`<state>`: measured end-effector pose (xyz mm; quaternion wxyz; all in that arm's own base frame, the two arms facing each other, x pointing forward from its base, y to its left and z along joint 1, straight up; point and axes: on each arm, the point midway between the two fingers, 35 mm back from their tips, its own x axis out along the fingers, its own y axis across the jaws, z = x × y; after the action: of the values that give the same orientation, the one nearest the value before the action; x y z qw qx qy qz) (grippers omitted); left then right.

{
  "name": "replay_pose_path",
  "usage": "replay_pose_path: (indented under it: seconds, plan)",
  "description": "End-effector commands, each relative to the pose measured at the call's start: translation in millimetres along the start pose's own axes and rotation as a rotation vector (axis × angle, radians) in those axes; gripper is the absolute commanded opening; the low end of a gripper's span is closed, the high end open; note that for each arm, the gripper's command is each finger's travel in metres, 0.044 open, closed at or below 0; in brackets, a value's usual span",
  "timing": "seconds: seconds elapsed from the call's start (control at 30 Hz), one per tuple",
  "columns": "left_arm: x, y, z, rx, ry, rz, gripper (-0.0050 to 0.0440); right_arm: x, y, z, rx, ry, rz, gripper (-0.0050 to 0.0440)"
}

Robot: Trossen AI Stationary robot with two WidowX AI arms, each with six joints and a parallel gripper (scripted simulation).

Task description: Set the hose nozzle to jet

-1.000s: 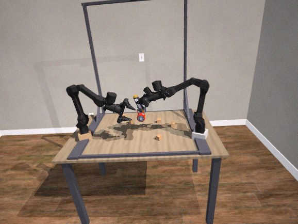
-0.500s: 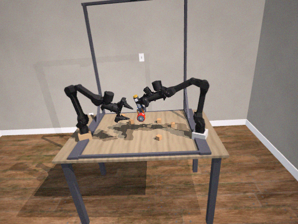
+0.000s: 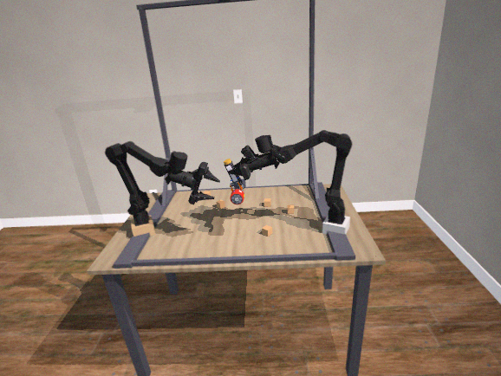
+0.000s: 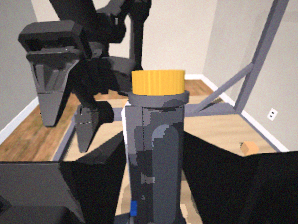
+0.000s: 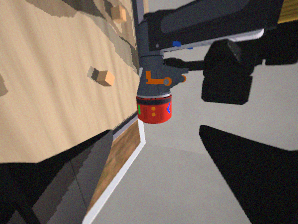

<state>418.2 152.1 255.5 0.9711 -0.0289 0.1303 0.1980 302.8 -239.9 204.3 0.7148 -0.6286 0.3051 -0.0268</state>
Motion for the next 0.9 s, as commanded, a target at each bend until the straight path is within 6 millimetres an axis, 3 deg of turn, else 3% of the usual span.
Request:
replay_pose_path:
  seconds: [0.0,0.87]
  plan:
    - [-5.4,0.4,17.9,0.003,-0.048,0.002,0.0170,-5.7,-3.2,0.7,-0.005,-0.003,-0.010,0.0408]
    - [-5.6,0.4,18.2,0.003,-0.048,0.002,0.0170,-3.9,-5.3,1.0,-0.007,-0.005,-0.012,0.0408]
